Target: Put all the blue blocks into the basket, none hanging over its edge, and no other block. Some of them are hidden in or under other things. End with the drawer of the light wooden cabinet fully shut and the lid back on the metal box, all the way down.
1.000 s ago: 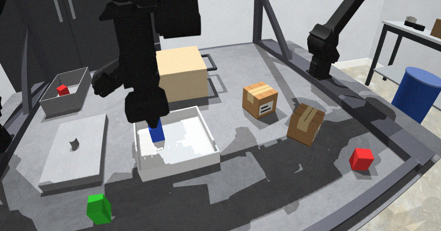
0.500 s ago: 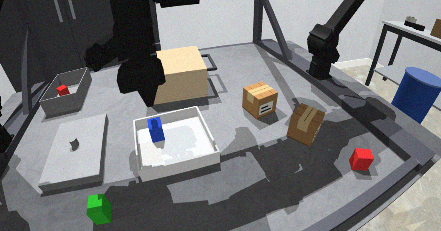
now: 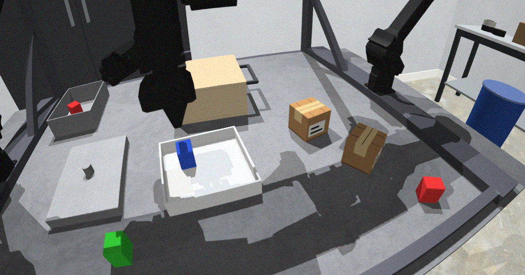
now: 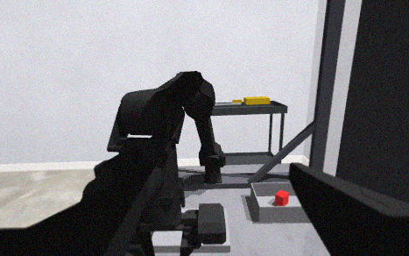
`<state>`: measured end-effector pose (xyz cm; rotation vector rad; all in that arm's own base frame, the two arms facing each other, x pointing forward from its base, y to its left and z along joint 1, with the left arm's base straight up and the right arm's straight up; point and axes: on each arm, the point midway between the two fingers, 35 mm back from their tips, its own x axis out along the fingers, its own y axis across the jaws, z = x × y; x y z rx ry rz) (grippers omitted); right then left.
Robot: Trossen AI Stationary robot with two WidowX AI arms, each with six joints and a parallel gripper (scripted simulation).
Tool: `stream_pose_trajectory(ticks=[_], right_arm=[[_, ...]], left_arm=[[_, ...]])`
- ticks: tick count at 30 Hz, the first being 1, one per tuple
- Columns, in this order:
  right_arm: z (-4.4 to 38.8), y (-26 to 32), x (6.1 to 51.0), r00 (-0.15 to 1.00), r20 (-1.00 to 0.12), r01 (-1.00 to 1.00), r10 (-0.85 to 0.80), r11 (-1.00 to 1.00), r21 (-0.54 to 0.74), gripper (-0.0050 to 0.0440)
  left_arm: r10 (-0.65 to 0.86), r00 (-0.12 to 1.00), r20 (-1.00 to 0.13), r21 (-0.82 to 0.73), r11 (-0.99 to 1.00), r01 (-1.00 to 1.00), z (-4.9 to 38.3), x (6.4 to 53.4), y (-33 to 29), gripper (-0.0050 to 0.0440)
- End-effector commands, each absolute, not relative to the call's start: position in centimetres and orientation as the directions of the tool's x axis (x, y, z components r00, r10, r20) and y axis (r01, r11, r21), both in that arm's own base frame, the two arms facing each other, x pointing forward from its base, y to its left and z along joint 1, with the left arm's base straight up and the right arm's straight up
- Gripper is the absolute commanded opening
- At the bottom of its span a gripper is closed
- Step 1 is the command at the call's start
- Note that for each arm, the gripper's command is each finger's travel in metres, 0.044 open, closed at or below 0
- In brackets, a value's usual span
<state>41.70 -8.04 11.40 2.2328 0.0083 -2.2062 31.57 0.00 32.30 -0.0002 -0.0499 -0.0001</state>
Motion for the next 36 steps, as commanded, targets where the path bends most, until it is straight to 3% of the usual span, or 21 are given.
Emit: stream_pose_trajectory(ticks=[1,10,11,19,28,36], right_arm=[[13.4,-8.0,41.8,0.066,-0.998,0.004,-0.011,-1.0,0.012,0.0214],[13.4,-8.0,41.8,0.066,-0.998,0.004,-0.011,-1.0,0.012,0.0214],[13.6,-7.8,41.7,0.076,-0.997,0.044,-0.014,-0.999,0.018,0.015],[15.3,-7.1,42.1,0.204,-0.979,0.284,-0.028,-0.955,0.087,0.015],[17.7,-6.4,42.6,0.379,-0.924,0.547,-0.047,-0.794,0.264,0.015],[17.0,-6.8,42.7,0.359,-0.932,0.53,-0.046,-0.812,0.245,0.015]], left_arm=[[0.0,0.997,0.076,0.0,1.0,0.0,33.2,31.2,0.0,0.04],[0.0,0.997,0.076,0.0,1.0,0.0,33.2,31.2,0.0,0.04],[0.0,0.997,0.076,0.0,1.0,0.0,33.2,31.2,0.0,0.04],[0.0,0.997,0.076,0.0,1.0,0.0,33.1,31.2,0.0,0.04],[0.0,0.997,0.076,0.0,1.0,0.0,33.1,31.2,0.0,0.04],[0.0,0.997,0.076,0.0,1.0,0.0,33.1,31.2,0.0,0.04]])
